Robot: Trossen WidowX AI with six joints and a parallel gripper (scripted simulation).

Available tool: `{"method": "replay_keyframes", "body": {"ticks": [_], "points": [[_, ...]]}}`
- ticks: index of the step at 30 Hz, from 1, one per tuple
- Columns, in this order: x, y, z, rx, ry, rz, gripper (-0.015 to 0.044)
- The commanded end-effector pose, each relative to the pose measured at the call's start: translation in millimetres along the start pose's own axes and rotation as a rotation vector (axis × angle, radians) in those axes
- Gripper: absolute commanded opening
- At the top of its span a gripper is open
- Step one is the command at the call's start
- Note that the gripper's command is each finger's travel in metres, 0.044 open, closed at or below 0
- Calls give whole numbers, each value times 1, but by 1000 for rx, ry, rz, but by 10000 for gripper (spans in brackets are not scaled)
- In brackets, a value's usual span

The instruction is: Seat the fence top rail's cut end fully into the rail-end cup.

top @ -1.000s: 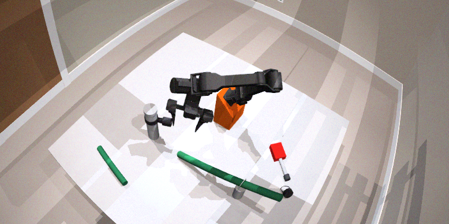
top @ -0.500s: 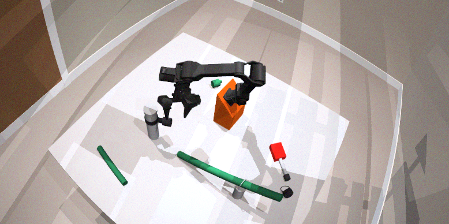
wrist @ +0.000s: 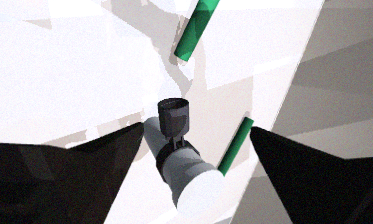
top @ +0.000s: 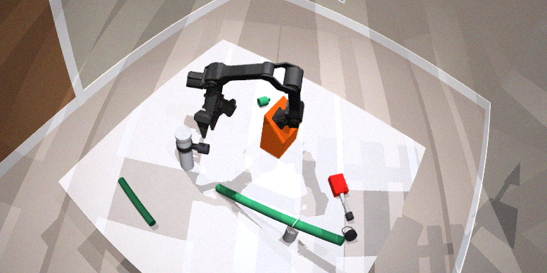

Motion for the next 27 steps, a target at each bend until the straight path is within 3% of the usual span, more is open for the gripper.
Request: {"method": "replay_keyframes", "body": {"ticks": [1, 7, 13, 27], "points": [[8, -6, -3, -5, -7, -103, 440], [9, -6, -1, -5, -7, -103, 440], [29, -4, 36, -6, -8, -103, 440], [30, -5, 51, -2, -6, -102, 440]]}}
Point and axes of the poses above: the point midway between the two fingers, 35 mm back from their tips, its own z axis out along the fingers, its own x axis across the jaws, y = z × x, the point moved 4 cm from there along -z, back along the fingers, and after that the axes turned 10 degrees about -z, right-handed, at the moved point
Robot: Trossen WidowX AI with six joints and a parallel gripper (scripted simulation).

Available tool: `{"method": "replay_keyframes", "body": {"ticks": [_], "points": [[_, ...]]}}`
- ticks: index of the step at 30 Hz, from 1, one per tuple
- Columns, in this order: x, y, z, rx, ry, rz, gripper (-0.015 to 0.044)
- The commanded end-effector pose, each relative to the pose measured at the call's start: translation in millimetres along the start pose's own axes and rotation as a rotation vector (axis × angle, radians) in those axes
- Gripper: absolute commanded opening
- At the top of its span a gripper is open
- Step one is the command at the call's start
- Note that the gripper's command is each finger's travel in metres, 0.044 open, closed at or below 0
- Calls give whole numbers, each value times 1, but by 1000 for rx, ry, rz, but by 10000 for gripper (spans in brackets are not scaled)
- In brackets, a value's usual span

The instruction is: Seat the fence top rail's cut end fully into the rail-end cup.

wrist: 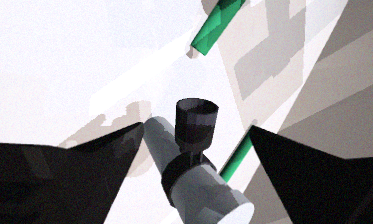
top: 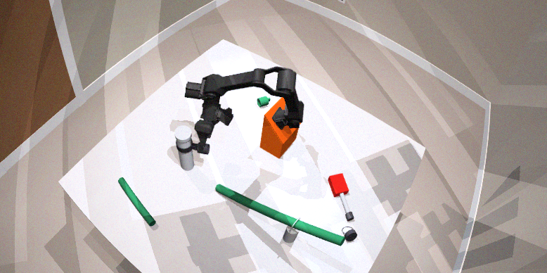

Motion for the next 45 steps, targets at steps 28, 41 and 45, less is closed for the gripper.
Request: {"method": "replay_keyframes", "body": {"ticks": [28, 41, 45], "points": [[0, 4, 53, -10, -4, 9, 440], [0, 5, 63, -14, -8, 9, 309], [0, 5, 63, -14, -8, 9, 204]]}}
Point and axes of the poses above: the point midway between the two fingers, 35 mm back from their tips, its own z axis out along the fingers, its own x axis across the jaws, y = z × x, the point moved 4 cm from there along -z, back along the fingers, and after that the axes turned 10 degrees about -z, right-handed, at the moved point
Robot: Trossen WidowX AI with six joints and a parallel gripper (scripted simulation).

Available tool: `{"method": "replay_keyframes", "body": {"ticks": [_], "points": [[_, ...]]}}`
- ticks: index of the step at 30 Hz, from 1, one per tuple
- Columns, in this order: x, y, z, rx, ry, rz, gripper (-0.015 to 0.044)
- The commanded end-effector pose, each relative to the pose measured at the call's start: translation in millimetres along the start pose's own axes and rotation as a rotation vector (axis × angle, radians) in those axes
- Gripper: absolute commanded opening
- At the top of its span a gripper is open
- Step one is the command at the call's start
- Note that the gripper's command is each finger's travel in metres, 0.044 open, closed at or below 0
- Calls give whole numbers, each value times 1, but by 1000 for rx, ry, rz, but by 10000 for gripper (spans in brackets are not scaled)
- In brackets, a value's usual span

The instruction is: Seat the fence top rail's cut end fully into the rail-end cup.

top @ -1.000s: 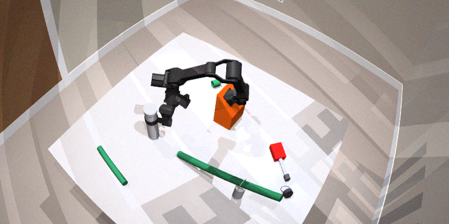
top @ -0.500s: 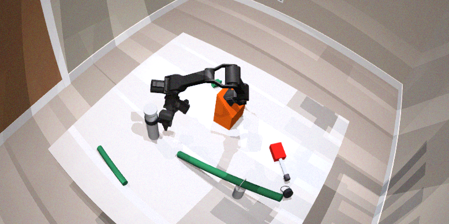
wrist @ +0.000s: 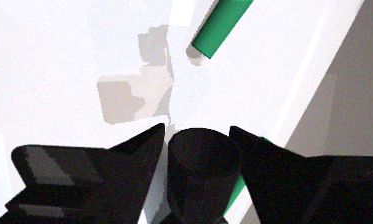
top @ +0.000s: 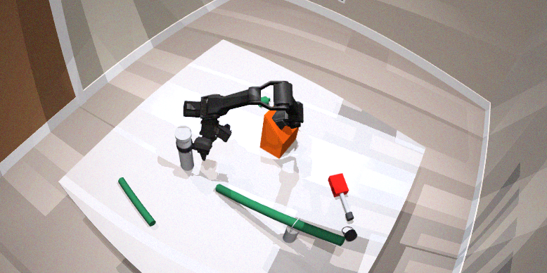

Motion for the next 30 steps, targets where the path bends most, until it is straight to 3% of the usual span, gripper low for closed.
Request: {"method": "replay_keyframes", "body": {"ticks": [1, 3, 6, 10, 30], "points": [[1, 1, 1, -3, -2, 7, 177], [1, 1, 1, -3, -2, 7, 125], [1, 1, 1, -3, -2, 7, 105], [-1, 1, 2, 6, 0, 23, 0], [-14, 1, 10, 85, 14, 165, 0]]}}
Point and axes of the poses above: the point midway between the two fingers, 35 mm back from their tips, its own z axis out along the fingers, its own x axis across the jaws, y = z × x, the point moved 4 cm from there along -z, back along the fingers, and after that the axes turned 10 degrees about -z, right-handed, at the moved point
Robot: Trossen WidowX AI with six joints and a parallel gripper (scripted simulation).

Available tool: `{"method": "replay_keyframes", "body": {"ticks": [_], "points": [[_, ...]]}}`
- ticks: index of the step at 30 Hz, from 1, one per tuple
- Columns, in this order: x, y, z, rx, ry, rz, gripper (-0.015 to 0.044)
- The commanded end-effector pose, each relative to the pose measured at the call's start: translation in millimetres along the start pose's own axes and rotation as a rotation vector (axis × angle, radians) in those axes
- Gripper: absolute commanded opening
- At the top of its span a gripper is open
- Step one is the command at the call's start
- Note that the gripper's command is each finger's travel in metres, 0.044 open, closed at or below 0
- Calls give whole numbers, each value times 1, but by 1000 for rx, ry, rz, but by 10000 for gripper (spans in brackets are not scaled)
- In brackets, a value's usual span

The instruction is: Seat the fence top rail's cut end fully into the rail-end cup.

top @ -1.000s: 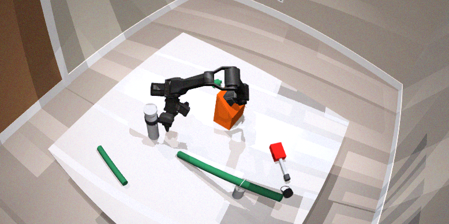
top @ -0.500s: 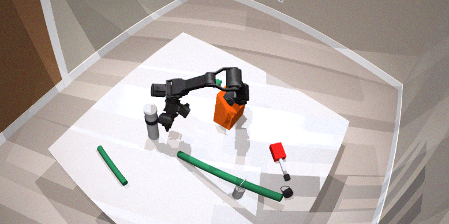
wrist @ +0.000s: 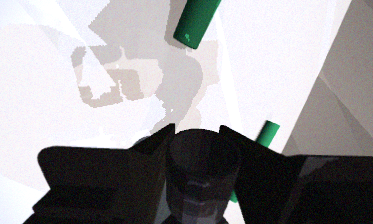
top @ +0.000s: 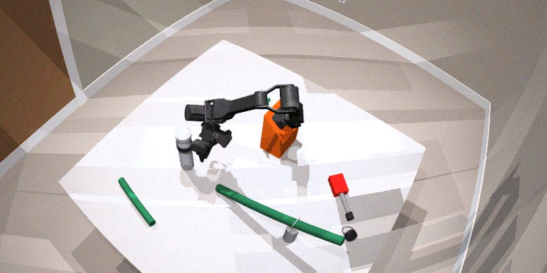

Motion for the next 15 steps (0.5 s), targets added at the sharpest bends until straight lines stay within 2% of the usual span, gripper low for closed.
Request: {"method": "replay_keyframes", "body": {"ticks": [1, 15], "points": [[-2, 1, 2, 17, 6, 32, 0], [-11, 1, 8, 69, 15, 125, 0]]}}
Point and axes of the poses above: the point midway between the two fingers, 35 mm back from their tips, its own z axis out along the fingers, its own x axis across the jaws, y = z × x, the point moved 4 cm from there along -z, back along the fingers, and after that the axes turned 10 degrees about -z, right-handed, at the moved point
